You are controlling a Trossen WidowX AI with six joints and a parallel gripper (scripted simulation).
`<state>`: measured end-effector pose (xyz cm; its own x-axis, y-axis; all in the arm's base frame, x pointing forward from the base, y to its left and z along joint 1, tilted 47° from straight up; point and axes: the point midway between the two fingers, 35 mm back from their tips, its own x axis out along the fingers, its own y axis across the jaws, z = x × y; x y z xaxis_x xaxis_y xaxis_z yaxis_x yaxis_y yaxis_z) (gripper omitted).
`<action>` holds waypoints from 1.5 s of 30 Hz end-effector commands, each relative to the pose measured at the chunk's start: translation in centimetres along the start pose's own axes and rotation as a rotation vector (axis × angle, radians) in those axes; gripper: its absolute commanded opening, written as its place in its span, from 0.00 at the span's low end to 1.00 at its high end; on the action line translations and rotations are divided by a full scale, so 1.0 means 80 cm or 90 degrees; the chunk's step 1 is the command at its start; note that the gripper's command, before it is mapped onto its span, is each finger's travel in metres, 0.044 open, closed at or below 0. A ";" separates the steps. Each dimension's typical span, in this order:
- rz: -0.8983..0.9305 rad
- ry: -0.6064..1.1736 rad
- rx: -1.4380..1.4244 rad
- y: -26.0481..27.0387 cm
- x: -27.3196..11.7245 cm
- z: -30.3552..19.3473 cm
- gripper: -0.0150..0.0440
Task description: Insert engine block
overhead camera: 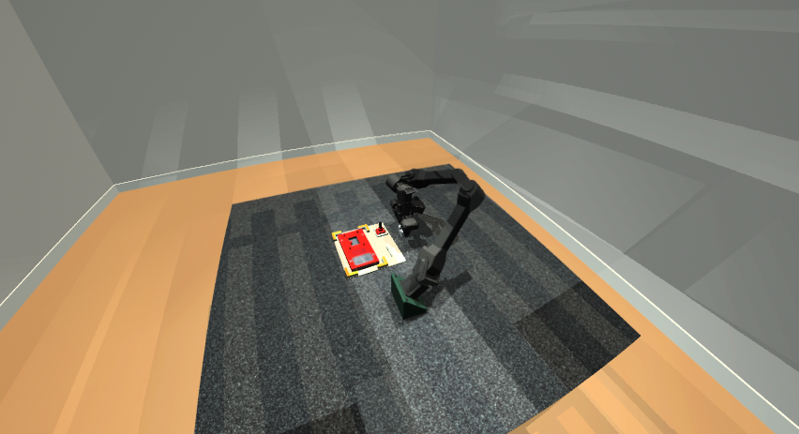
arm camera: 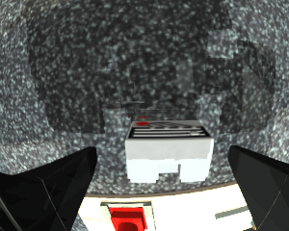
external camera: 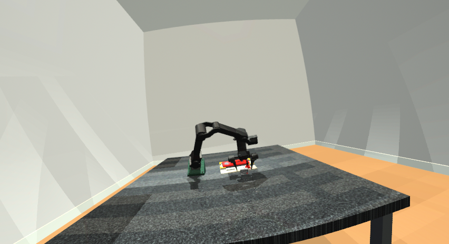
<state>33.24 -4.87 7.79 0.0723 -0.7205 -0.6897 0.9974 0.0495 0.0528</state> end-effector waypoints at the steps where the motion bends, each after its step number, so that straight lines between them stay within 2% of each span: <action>1: -0.003 -0.003 -0.006 -0.003 0.010 0.000 1.00; 5: -0.003 -0.003 -0.006 -0.003 0.015 0.000 1.00; 13: -0.003 -0.003 -0.006 -0.003 0.015 0.000 0.64; 20: -0.003 -0.003 -0.006 -0.003 0.015 0.000 0.56; 27: -0.003 0.000 -0.006 0.001 -0.002 -0.003 0.25; 45: -0.003 0.005 -0.007 0.009 -0.073 -0.012 0.25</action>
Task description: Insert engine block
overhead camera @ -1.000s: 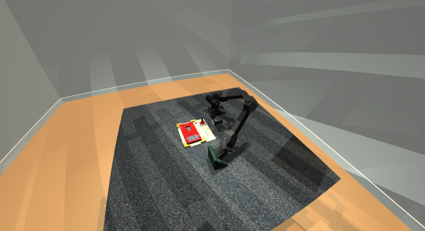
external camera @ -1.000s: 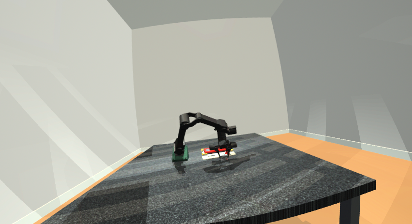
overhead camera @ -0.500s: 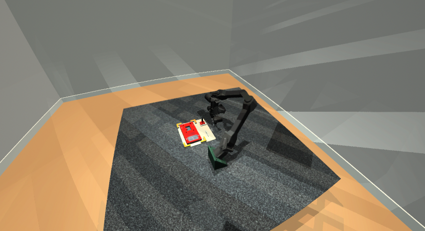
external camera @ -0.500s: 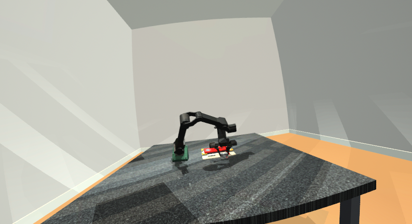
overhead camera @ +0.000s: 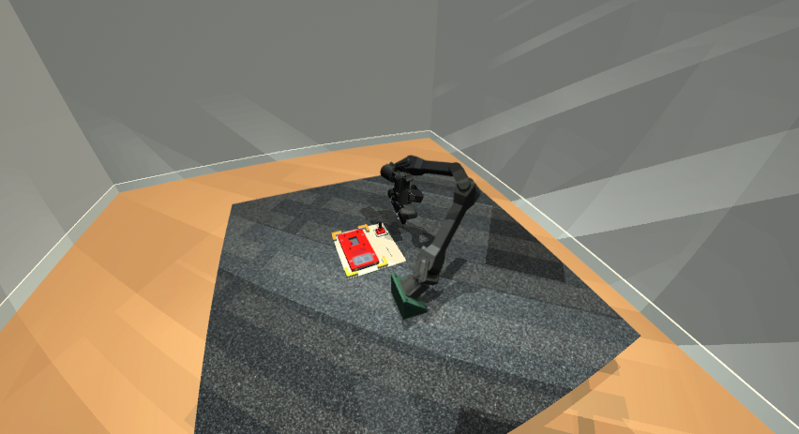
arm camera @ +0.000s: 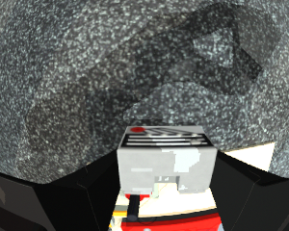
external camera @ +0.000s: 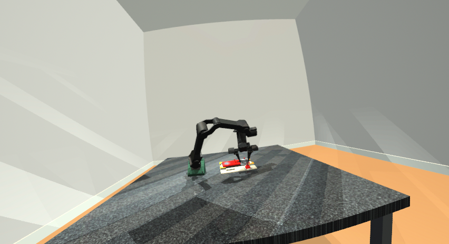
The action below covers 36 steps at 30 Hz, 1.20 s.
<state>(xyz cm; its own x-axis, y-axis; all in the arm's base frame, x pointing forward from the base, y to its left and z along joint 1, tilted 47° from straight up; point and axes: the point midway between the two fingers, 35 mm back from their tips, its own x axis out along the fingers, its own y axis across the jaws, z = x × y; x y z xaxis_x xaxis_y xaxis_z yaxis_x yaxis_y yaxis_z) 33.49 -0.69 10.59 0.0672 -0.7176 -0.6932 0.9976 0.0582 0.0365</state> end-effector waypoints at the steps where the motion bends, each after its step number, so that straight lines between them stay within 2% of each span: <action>1: 0.000 0.002 0.004 0.001 -0.016 -0.002 0.25; 17: -0.001 -0.003 0.005 -0.005 -0.080 -0.005 0.25; 21: -0.001 -0.003 -0.004 -0.005 -0.080 -0.002 0.25; 36: -0.002 -0.003 -0.313 -0.003 -0.071 0.012 0.25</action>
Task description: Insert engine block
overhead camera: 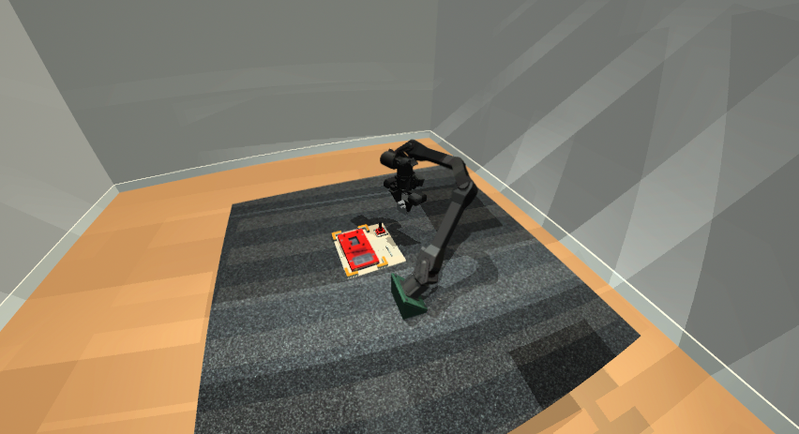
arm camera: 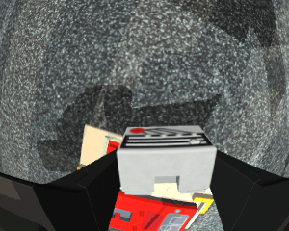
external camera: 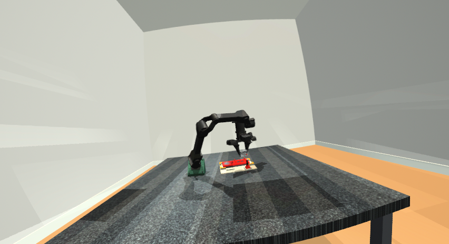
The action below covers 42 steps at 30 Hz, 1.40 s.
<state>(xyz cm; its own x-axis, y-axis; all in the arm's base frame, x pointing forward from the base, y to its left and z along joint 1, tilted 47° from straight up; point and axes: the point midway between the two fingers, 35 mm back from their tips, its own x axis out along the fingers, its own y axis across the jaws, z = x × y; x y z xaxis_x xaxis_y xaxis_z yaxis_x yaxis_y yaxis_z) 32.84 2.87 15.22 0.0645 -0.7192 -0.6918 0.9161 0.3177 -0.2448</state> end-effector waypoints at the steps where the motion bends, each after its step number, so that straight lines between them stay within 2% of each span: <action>1: 0.000 -0.002 -0.084 -0.001 0.002 0.002 0.25; 42: -0.002 -0.002 -0.994 -0.004 0.008 0.012 0.25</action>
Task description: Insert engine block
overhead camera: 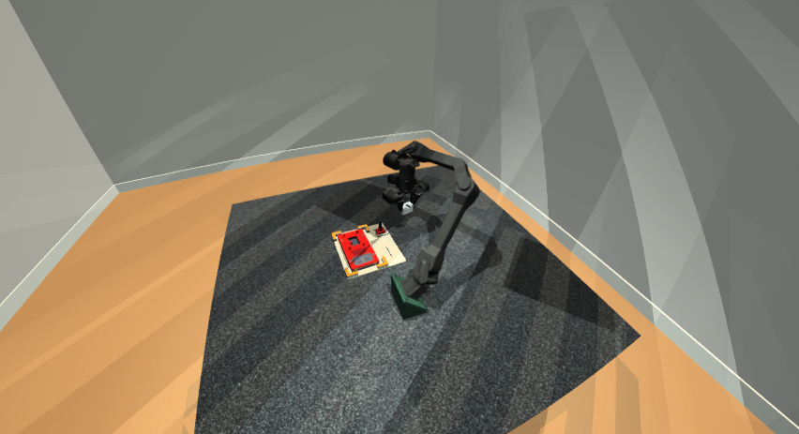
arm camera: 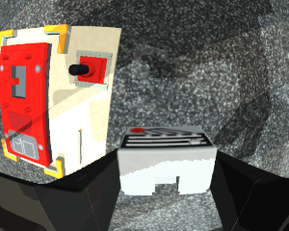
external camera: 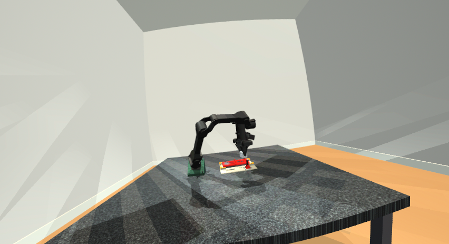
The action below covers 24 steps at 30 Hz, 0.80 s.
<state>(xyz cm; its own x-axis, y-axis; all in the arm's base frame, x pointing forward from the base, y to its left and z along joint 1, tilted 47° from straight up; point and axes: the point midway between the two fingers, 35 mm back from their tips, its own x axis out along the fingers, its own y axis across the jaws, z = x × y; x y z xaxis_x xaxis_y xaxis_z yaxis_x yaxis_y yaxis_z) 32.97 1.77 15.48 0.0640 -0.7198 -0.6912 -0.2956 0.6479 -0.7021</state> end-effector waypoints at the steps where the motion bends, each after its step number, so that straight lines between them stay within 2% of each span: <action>1: -0.002 -0.001 -0.085 -0.001 0.001 0.000 0.25; 24: -0.003 0.001 -0.595 -0.007 0.005 -0.001 0.25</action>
<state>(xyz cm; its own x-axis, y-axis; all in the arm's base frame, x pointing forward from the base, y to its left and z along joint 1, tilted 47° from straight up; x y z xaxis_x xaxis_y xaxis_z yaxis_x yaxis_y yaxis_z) 33.03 1.20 15.62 0.0639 -0.7203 -0.6907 -0.9058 0.2486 -0.3431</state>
